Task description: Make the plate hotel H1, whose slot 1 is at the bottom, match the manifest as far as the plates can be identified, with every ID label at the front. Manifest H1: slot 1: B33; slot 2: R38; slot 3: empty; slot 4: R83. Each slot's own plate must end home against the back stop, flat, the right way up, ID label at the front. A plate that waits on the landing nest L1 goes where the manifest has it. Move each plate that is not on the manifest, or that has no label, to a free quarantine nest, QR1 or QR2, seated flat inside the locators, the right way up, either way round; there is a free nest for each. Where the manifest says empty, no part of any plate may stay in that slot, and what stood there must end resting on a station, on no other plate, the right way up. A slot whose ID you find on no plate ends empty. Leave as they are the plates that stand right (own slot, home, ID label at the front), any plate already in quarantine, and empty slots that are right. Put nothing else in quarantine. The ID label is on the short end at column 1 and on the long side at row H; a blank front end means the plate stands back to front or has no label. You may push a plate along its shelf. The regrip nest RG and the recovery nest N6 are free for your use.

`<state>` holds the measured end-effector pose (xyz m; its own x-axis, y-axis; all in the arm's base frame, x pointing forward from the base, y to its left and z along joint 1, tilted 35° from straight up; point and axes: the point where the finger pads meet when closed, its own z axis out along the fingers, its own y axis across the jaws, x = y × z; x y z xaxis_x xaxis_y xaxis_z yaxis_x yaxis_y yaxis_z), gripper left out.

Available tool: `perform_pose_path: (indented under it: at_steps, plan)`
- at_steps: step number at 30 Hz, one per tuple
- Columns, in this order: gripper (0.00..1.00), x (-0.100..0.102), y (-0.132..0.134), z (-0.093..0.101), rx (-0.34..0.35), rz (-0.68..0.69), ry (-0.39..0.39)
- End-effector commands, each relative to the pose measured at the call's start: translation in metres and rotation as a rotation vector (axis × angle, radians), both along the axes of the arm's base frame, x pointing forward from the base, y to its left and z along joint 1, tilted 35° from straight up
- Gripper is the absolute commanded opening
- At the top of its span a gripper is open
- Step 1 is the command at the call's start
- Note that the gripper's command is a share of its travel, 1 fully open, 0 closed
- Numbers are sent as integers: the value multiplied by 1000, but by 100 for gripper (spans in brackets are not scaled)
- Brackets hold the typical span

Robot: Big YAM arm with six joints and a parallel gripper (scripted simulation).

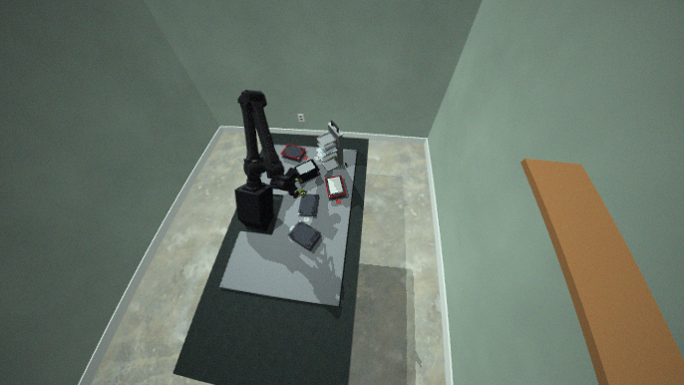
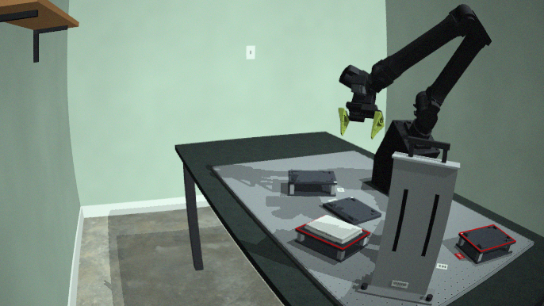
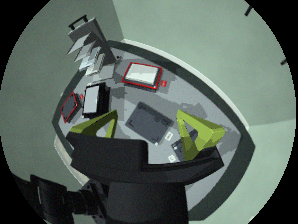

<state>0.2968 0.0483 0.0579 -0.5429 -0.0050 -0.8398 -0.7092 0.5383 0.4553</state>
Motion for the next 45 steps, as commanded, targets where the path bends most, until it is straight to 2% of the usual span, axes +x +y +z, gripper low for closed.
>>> perform_pose_path:
  at_steps: [1,5,6,8,9,11,13,14,16,17,21,42,43,45]
  plan:
    - [100,17,-21,3,-45,4,-91]
    - [100,18,-32,-5,-47,3,-89]
    - [100,10,-26,-11,-38,3,-72]
    - [100,10,-26,-11,-38,3,-72]
    - [100,3,-12,-14,-48,32,-92]
    - [100,0,-8,-24,-29,25,-53]
    - [100,0,-4,-30,-31,25,-52]
    - [100,0,-4,-30,-30,25,-53]
    - [100,20,-18,-20,-52,9,-99]
    - [100,21,-22,-16,-60,-2,-114]
    - [100,9,-12,-23,-43,14,-81]
    - [100,9,-12,-23,-43,14,-81]
    - [100,19,-22,-14,-57,3,-109]
    - [100,19,-25,-9,-57,3,-111]
